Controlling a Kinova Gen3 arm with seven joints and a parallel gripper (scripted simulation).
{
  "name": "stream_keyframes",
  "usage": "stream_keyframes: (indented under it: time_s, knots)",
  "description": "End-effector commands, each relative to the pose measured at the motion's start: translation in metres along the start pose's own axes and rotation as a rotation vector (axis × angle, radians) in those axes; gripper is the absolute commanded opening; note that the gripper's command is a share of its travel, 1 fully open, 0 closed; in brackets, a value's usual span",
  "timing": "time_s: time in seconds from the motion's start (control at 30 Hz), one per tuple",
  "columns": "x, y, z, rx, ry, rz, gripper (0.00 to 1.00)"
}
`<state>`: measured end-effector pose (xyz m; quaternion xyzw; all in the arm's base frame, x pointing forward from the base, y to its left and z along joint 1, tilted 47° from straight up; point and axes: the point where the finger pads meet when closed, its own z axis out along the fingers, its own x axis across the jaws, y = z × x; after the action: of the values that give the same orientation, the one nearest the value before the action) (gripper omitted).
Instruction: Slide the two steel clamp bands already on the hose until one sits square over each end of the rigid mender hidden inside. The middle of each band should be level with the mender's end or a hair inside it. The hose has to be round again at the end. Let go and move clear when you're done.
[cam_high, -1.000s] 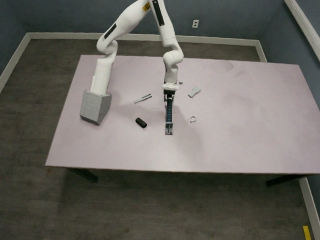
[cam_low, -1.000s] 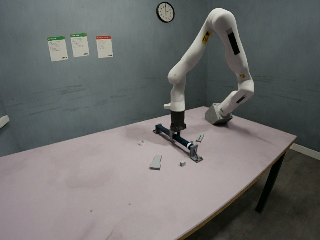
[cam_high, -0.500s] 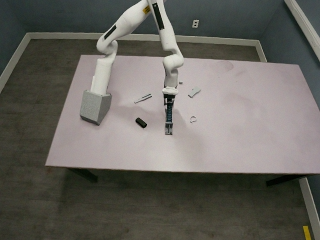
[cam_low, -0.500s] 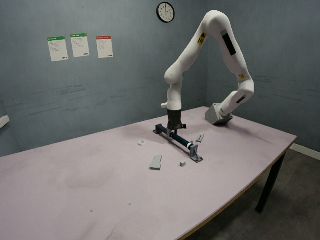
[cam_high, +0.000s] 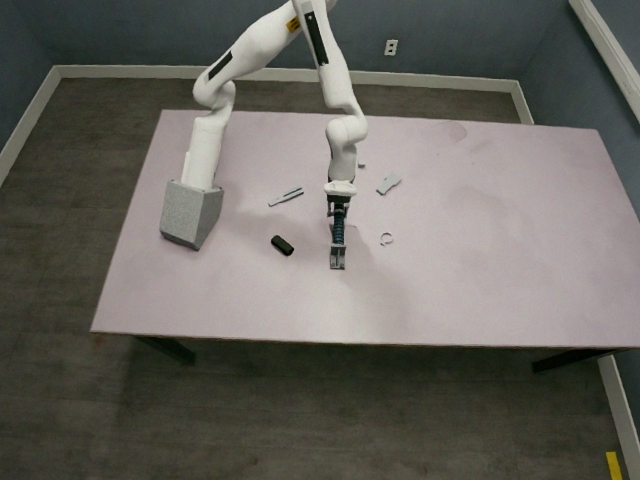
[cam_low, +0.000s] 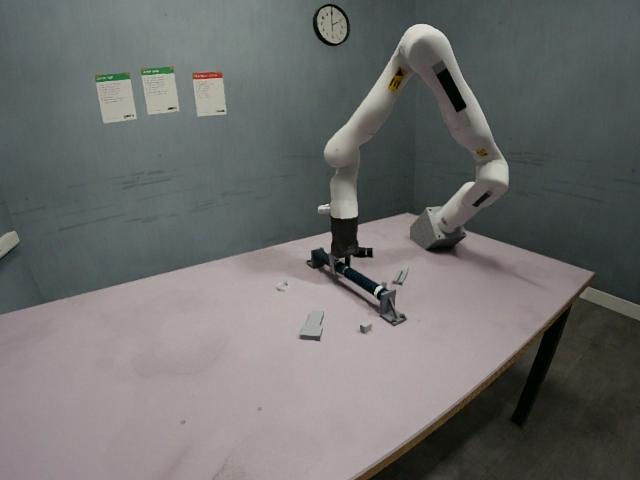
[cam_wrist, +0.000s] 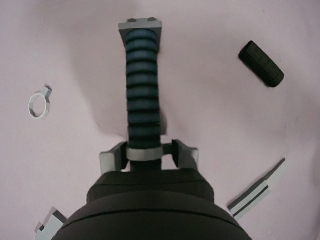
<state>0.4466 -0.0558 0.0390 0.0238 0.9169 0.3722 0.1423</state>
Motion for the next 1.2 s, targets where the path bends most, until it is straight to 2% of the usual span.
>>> stream_keyframes:
  time_s: [0.0,0.57,1.17]
  knots:
    - [-0.002,-0.012,-0.001,0.007,-0.004,-0.004,0.75]
    - [-0.002,-0.025,-0.001,0.008,-0.005,-0.003,0.75]
    - [-0.002,-0.028,-0.001,0.008,-0.005,-0.004,0.75]
